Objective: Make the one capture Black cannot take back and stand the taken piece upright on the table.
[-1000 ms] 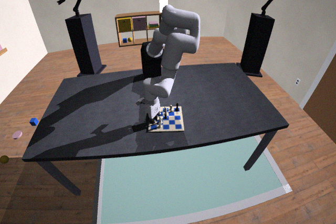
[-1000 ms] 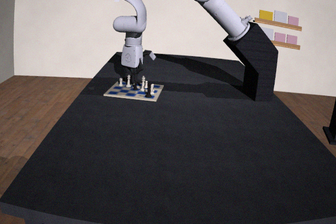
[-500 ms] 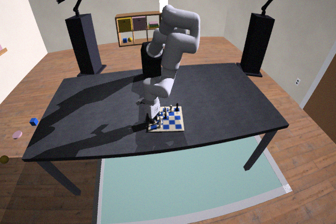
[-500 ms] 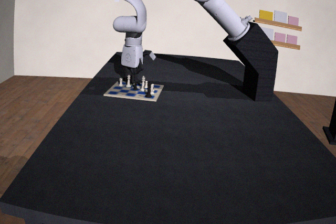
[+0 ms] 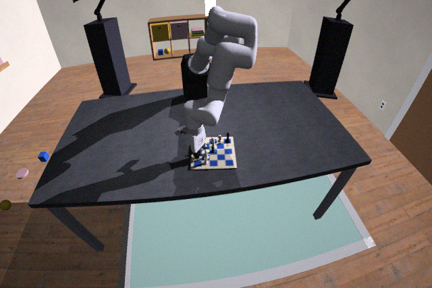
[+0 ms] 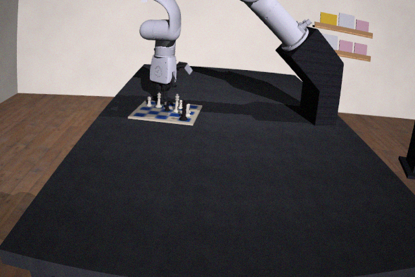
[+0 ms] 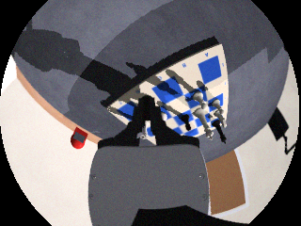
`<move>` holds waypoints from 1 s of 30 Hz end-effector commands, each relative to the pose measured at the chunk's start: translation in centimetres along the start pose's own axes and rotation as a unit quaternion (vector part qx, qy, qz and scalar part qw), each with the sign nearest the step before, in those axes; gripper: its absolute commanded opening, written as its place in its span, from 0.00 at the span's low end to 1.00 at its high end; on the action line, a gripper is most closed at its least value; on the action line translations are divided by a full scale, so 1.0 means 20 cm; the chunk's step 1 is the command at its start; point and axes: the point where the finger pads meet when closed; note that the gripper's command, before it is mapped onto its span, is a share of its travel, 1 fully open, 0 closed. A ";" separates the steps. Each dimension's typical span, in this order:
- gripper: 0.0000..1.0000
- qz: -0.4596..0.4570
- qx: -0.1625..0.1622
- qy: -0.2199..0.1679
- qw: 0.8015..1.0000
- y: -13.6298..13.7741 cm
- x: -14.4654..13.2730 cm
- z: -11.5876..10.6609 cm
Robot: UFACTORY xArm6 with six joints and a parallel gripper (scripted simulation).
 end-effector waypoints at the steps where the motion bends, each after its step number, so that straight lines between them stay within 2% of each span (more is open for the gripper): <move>1: 0.00 0.000 0.001 0.000 1.000 0.00 0.00 0.00; 25: 0.00 0.000 0.001 0.000 1.000 0.00 0.00 0.00; 30: 0.00 0.000 0.001 0.000 1.000 0.00 0.00 -0.07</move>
Point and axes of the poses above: the point where the finger pads meet when closed, its own z axis out along the fingers, its own y axis across the jaws, x = y × z, and after that the axes turned 13 degrees about -z, right-handed
